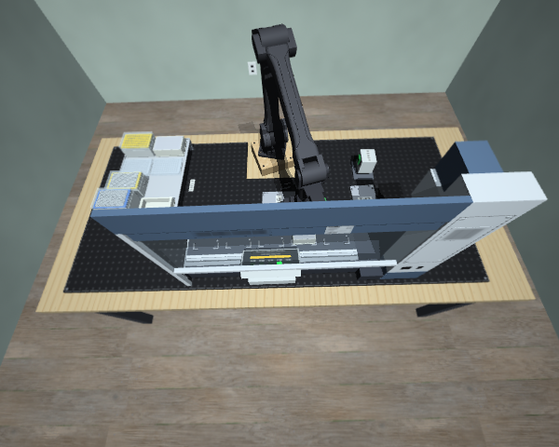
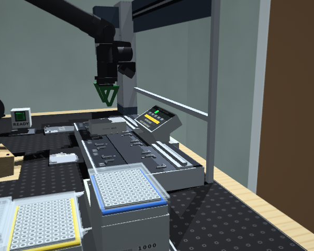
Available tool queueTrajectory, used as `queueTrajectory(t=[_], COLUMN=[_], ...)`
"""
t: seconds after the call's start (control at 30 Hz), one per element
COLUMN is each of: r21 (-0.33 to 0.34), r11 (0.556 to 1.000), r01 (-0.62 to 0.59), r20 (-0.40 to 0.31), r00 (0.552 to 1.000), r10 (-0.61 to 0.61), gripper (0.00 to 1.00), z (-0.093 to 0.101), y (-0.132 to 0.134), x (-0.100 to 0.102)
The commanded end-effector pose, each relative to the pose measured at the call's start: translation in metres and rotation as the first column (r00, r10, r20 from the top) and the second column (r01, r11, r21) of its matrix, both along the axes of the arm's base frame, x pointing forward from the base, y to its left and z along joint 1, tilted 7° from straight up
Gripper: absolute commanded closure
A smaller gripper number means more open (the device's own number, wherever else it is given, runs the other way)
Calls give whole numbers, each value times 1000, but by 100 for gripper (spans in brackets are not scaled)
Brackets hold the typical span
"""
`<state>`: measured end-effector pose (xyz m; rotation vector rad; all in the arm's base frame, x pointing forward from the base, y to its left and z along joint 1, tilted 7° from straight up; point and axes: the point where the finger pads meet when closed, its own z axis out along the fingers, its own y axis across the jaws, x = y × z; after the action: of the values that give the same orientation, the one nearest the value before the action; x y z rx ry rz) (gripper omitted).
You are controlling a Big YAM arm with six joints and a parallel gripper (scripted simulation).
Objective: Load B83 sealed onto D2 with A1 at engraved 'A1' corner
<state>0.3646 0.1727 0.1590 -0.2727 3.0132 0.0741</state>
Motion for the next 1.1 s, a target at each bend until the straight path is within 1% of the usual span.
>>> queueTrajectory(t=[0.0,0.1,0.17,0.3,0.37,0.4,0.53,0.8,0.97,1.07], r21=[36,35,30,36,36,23,36,36,31,36], r11=[999,999,1000,999,999,1000,999,999,1000,999], r01=[-3,-2,-2,-3,-3,-2,-3,-3,-2,-2], r20=[77,77,64,78,78,49,78,79,68,79], r00=[997,997,998,997,997,999,997,997,998,997], r10=[0,0,0,0,0,0,0,0,0,0], gripper=[0,0,0,0,0,0,0,0,0,0], z=[43,48,45,58,58,47,66,80,80,90], y=[3,2,3,2,2,2,1,0,0,-1], x=[18,17,18,15,15,17,14,11,12,10])
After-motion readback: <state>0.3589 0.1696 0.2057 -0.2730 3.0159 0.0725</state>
